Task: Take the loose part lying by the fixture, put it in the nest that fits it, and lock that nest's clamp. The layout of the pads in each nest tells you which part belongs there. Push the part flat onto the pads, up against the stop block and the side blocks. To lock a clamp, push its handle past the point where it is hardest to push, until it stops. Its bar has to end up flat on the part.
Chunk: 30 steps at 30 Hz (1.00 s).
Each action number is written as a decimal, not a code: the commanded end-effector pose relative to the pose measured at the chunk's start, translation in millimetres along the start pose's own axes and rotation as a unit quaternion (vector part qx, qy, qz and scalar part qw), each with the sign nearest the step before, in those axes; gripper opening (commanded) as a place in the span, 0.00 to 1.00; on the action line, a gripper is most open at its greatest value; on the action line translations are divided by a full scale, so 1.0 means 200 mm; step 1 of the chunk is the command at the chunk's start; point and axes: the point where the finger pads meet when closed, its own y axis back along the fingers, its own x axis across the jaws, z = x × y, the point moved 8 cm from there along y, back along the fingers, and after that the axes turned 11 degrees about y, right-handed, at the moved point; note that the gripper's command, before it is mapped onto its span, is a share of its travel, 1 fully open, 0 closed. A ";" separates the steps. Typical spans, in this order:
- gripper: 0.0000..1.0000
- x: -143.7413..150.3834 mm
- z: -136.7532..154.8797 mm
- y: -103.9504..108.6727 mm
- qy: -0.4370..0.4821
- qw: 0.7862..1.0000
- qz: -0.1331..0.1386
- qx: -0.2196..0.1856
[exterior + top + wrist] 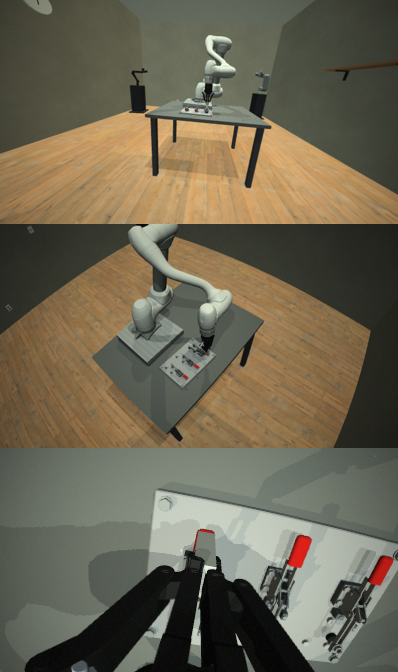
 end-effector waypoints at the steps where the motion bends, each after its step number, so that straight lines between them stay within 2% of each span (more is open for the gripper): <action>1: 0.10 0.00 0.00 0.00 0.000 1.000 0.000 0.000; 30: 0.10 0.00 0.00 -0.01 0.000 1.000 0.000 0.000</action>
